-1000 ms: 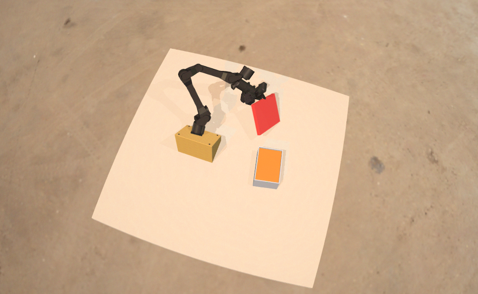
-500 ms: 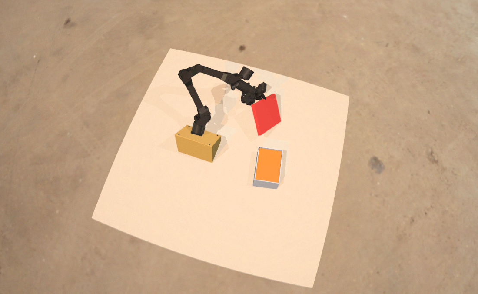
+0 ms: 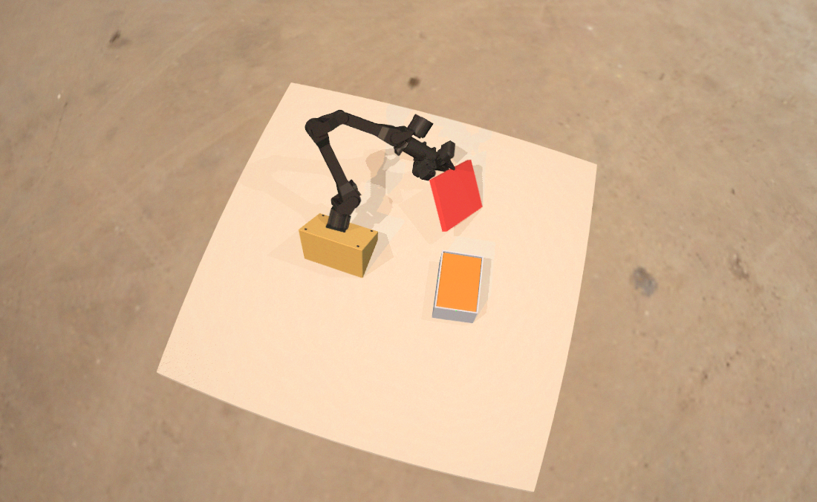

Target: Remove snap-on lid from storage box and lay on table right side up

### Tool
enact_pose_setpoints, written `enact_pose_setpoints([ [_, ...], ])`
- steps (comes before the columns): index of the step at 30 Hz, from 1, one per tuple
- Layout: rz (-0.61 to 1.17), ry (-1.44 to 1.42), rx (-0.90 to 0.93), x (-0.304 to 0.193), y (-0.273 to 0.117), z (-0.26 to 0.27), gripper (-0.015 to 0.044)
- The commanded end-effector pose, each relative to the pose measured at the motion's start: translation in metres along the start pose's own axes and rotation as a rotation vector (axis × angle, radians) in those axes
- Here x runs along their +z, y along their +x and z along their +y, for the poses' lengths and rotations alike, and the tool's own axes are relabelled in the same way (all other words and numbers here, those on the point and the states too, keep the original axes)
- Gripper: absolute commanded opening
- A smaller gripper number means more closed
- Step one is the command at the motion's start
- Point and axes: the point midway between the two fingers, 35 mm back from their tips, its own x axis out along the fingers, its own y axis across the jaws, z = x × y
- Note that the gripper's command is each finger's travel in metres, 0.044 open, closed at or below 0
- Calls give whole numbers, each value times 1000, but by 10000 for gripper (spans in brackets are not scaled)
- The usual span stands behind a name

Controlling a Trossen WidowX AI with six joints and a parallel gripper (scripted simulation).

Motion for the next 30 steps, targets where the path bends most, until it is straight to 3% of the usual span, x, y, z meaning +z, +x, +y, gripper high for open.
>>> enact_pose_setpoints([
  [1, -1, 5, -76, 5, 11, -24, 0],
  [30, -1, 7, -76, 5, 25, -43, 0],
])
